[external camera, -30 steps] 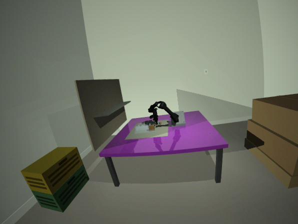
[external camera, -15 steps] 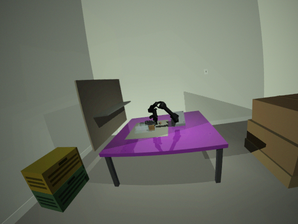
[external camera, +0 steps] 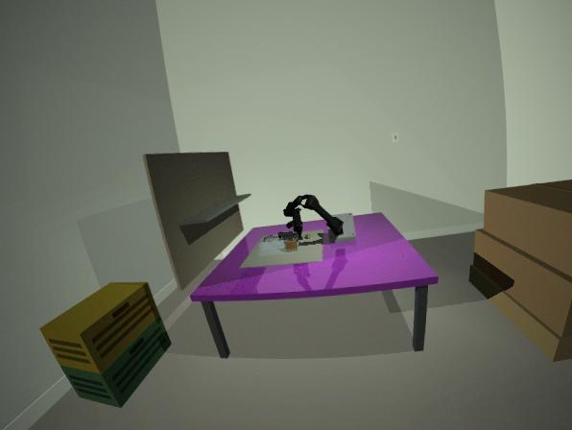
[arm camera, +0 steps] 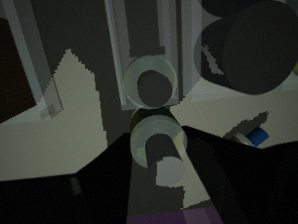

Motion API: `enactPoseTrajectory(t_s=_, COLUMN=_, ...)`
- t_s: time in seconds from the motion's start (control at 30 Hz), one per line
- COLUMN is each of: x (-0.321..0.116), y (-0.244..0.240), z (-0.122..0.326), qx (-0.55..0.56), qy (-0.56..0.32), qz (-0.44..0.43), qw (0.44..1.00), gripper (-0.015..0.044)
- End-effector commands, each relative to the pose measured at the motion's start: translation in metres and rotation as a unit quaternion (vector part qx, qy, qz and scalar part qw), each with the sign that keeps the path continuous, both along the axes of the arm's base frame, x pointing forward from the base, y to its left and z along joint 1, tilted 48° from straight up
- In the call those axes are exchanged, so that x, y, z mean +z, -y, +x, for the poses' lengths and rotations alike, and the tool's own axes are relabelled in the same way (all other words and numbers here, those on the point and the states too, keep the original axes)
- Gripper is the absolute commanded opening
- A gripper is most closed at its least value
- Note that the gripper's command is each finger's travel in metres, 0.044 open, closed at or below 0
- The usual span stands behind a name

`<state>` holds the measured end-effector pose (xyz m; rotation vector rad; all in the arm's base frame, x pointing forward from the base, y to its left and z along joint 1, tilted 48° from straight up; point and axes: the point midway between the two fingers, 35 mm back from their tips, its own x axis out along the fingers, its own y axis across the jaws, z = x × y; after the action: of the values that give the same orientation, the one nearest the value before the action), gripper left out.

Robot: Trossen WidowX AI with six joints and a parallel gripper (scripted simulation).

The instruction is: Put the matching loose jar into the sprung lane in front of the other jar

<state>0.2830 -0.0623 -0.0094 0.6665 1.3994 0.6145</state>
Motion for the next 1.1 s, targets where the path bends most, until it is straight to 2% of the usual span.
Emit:
enactPoseTrajectory(t_s=0.0, x=0.002, y=0.003, z=0.008, qx=-0.003, qy=0.01, qz=-0.002, qw=1.0, gripper=0.0)
enactPoseTrajectory(t_s=1.07, x=0.003, y=0.004, z=0.019, qx=-0.003, qy=0.01, qz=-0.003, qw=1.0, gripper=0.0)
